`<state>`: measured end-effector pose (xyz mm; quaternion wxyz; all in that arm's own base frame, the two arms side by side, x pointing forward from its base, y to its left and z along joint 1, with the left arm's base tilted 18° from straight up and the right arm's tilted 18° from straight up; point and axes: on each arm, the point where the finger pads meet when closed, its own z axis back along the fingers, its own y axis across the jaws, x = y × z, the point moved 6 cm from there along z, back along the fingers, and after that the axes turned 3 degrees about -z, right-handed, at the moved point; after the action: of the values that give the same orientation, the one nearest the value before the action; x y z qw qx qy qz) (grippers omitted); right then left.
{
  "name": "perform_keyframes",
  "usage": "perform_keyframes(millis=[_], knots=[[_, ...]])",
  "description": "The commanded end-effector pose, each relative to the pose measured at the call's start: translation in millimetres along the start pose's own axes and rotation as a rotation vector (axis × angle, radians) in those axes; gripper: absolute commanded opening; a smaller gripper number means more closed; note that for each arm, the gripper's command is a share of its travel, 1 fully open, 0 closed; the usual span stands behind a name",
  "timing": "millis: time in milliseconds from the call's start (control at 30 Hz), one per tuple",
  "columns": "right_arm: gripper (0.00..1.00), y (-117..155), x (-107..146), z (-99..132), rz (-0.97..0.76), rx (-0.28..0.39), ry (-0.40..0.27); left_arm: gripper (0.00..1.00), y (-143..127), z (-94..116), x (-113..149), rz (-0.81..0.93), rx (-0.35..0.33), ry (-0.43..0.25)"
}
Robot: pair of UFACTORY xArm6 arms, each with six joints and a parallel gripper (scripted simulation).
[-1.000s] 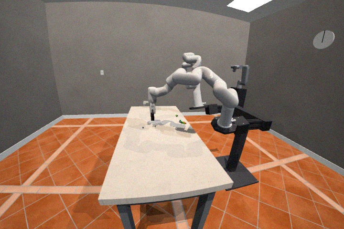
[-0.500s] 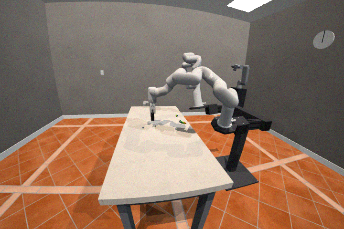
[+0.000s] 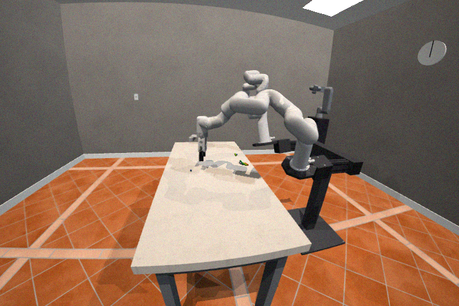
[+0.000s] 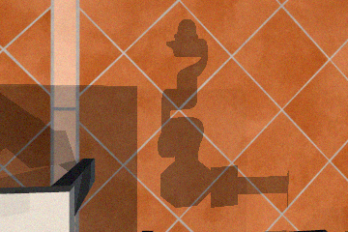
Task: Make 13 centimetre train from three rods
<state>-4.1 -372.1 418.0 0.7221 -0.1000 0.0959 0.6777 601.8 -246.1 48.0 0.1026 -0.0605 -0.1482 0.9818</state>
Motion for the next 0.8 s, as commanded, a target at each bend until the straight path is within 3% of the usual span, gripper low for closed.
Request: perform_keyframes(millis=[0, 767], knots=[[1.00, 0.0, -0.6, 1.3, 0.000, 0.000, 0.004, 1.00, -3.7, 3.4, -7.0, -0.167, 0.003, 0.002], [1.00, 0.0, -0.6, 1.3, 0.000, 0.000, 0.004, 1.00, -21.1, 5.5, -28.1, -0.920, 0.001, 0.003]])
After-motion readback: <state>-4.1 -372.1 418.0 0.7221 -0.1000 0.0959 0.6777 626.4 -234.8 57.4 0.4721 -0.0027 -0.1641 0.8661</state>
